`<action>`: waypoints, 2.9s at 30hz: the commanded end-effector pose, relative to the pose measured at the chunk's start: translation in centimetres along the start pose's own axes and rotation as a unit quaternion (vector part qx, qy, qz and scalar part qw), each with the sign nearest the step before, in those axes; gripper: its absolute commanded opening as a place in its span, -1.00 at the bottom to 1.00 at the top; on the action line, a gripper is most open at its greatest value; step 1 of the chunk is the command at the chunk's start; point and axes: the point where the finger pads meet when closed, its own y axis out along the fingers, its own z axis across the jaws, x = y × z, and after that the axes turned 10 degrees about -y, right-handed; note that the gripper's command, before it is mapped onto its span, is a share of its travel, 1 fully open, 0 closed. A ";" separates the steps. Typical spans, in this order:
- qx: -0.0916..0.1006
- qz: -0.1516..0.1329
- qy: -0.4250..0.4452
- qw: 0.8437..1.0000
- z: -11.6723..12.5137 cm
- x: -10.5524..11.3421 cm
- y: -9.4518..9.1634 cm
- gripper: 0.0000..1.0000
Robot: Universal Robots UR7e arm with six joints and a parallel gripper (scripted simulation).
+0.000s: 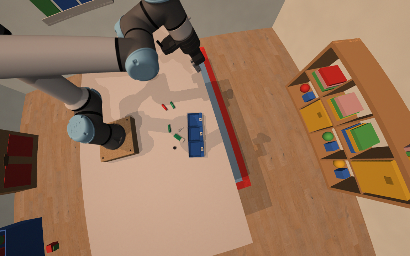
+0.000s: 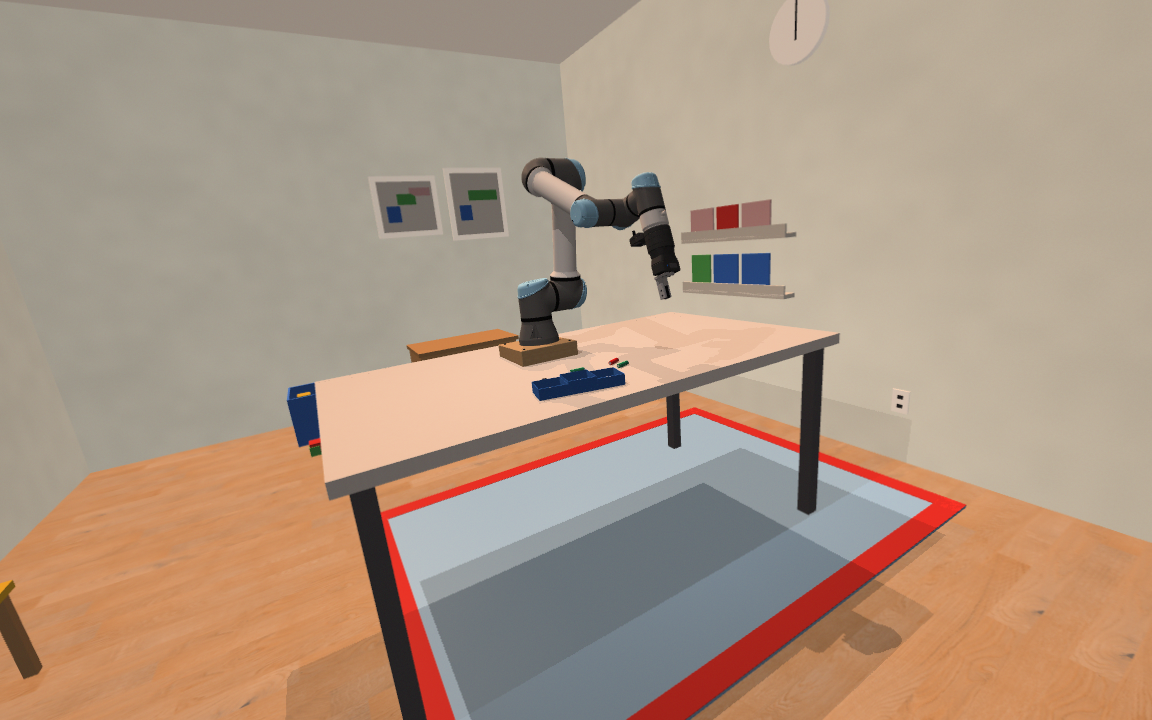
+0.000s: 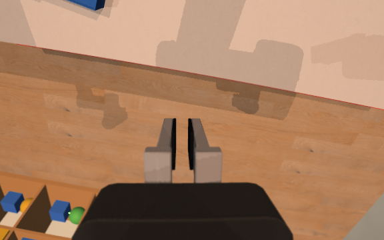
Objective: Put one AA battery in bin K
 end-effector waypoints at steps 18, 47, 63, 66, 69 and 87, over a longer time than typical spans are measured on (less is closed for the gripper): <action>0.011 0.064 0.025 0.998 -5.2 -9.0 -1.5 -0.39; 0.059 0.161 0.074 0.982 -7.5 -22.9 -3.8 -0.39; 0.071 0.156 0.001 0.985 -9.4 -23.1 -2.2 -0.39; 0.075 0.154 -0.024 0.985 -10.0 -23.1 -1.6 -0.39; 0.082 0.151 -0.072 0.982 -11.9 -23.3 0.1 -0.39; 0.115 0.132 -0.309 0.935 -21.8 -24.1 8.9 -0.39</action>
